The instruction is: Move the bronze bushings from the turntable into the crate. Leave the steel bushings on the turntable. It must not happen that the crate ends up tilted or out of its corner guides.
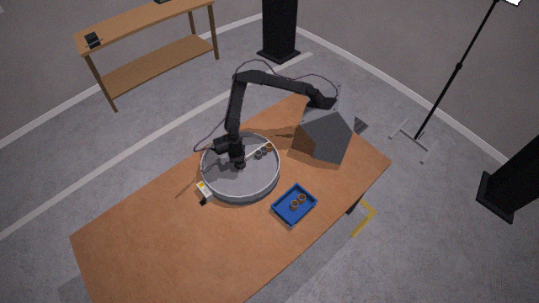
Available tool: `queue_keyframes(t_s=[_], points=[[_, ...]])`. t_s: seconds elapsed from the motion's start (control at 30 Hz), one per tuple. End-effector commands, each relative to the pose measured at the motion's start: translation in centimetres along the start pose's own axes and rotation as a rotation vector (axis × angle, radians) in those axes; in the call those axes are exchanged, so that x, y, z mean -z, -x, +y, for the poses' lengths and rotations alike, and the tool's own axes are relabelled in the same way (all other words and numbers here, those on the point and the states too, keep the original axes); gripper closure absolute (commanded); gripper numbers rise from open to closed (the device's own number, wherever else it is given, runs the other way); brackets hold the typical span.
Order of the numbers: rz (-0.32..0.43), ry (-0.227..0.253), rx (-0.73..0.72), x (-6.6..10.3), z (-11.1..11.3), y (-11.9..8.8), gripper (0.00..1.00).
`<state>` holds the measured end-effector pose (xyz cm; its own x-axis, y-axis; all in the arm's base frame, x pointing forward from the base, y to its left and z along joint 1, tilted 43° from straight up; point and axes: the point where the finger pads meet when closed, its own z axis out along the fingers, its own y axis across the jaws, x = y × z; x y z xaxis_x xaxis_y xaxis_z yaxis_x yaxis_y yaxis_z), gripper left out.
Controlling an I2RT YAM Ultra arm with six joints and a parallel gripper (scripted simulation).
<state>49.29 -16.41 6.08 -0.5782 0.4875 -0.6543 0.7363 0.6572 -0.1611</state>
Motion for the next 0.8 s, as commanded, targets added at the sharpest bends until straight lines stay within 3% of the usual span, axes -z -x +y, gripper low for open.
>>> queue_keyframes(t_s=[0.0,0.43,0.47,0.77], points=[[-0.03,0.023,0.002,1.56,0.72,0.79,1.0],[-0.03,0.023,0.002,1.56,0.72,0.79,1.0],[-0.03,0.023,0.002,1.56,0.72,0.79,0.84],[-0.031,0.027,0.0,1.56,0.81,0.84,0.84]])
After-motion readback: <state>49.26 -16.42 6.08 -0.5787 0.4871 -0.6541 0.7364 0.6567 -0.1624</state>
